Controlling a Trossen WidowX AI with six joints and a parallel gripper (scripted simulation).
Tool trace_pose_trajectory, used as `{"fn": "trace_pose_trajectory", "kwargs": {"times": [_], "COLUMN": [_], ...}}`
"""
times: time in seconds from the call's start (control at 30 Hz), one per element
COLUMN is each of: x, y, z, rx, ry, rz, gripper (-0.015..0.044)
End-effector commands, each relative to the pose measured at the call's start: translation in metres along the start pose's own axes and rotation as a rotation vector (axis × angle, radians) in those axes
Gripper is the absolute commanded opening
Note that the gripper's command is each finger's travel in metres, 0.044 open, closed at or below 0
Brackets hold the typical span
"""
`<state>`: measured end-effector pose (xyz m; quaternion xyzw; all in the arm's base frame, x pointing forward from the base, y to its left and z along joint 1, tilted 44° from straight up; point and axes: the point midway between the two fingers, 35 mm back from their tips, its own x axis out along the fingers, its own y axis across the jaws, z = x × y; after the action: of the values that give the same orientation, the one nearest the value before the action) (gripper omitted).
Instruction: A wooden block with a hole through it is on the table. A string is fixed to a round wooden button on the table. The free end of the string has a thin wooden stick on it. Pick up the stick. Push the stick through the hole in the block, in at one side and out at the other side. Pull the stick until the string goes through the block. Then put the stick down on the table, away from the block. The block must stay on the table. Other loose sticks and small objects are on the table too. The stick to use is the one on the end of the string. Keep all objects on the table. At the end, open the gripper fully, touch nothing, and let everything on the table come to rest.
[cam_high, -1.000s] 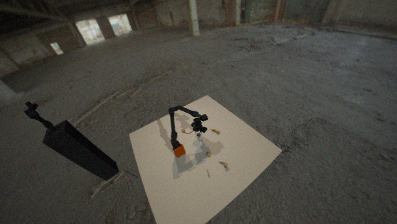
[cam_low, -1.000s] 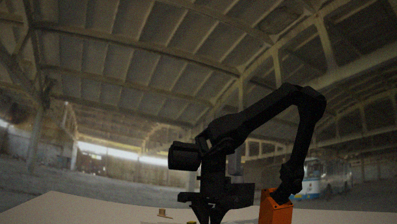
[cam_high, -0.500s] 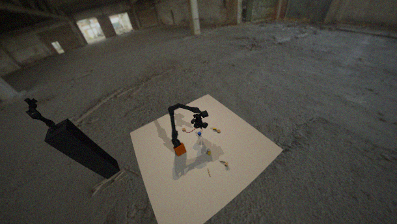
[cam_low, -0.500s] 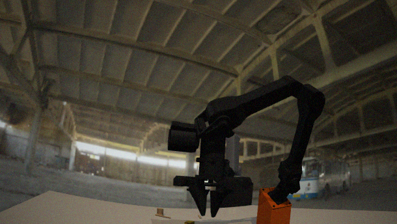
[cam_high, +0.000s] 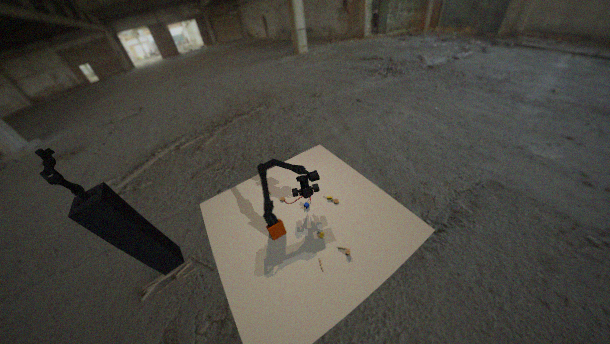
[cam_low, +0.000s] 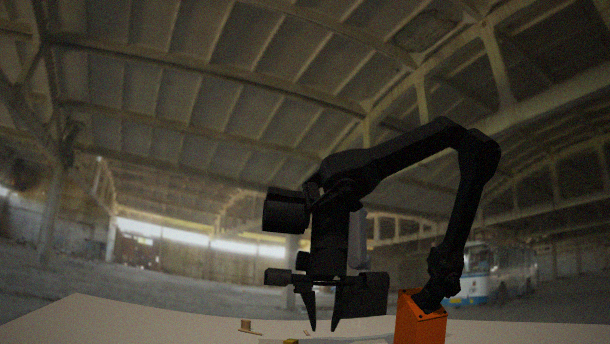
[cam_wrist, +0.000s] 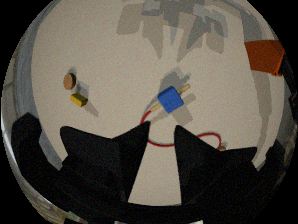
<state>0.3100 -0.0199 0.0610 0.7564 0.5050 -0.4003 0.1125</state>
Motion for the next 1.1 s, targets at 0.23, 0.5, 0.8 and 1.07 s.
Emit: {"fn": "trace_pose_trajectory", "kwargs": {"times": [0.23,0.5,0.8,1.07], "x": [0.001,0.002,0.002,0.003], "y": [-0.017,-0.022,-0.028,-0.031], "z": [0.020,0.024,0.029,0.033], "rx": [-1.130,-1.503,-1.924,-2.300], "ry": [-0.004,-0.003,0.000,0.002], "rz": [-0.008,-0.010,-0.012,-0.013], "gripper": [0.0124,0.0124,0.0124,0.0124]}}
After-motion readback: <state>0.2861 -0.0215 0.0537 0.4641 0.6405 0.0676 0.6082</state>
